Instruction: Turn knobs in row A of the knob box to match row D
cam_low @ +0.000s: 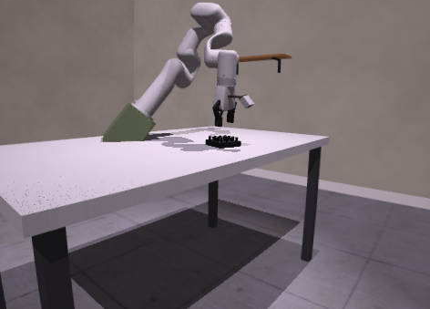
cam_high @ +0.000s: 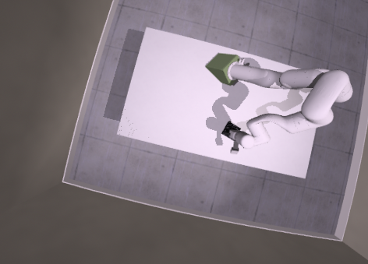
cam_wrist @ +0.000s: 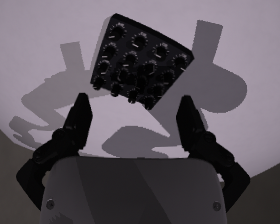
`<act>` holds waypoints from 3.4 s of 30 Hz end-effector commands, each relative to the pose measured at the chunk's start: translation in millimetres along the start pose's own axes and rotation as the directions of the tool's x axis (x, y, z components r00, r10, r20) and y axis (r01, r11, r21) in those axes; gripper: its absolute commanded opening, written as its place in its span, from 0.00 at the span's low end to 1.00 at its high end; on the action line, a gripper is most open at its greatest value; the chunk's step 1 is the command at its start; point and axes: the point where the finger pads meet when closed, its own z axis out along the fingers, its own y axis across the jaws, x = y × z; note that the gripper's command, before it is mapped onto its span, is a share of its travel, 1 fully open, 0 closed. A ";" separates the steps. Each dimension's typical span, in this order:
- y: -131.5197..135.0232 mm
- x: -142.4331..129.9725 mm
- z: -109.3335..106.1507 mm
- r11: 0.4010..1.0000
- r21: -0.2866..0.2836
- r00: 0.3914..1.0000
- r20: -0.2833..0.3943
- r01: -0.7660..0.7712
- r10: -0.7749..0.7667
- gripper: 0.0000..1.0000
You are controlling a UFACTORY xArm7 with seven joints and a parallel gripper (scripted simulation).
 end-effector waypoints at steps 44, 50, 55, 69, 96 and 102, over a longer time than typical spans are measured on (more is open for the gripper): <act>-11.4 -8.8 15.0 0.913 -0.055 0.907 -0.151 -0.404 0.392 1.00; -11.4 -8.8 15.0 0.913 -0.055 0.907 -0.151 -0.404 0.392 1.00; -11.4 -8.8 15.0 0.913 -0.055 0.907 -0.151 -0.404 0.392 1.00; -11.4 -8.8 15.0 0.913 -0.055 0.907 -0.151 -0.404 0.392 1.00; -11.4 -8.8 15.0 0.913 -0.055 0.907 -0.151 -0.404 0.392 1.00; -11.4 -8.8 15.0 0.913 -0.055 0.907 -0.151 -0.404 0.392 1.00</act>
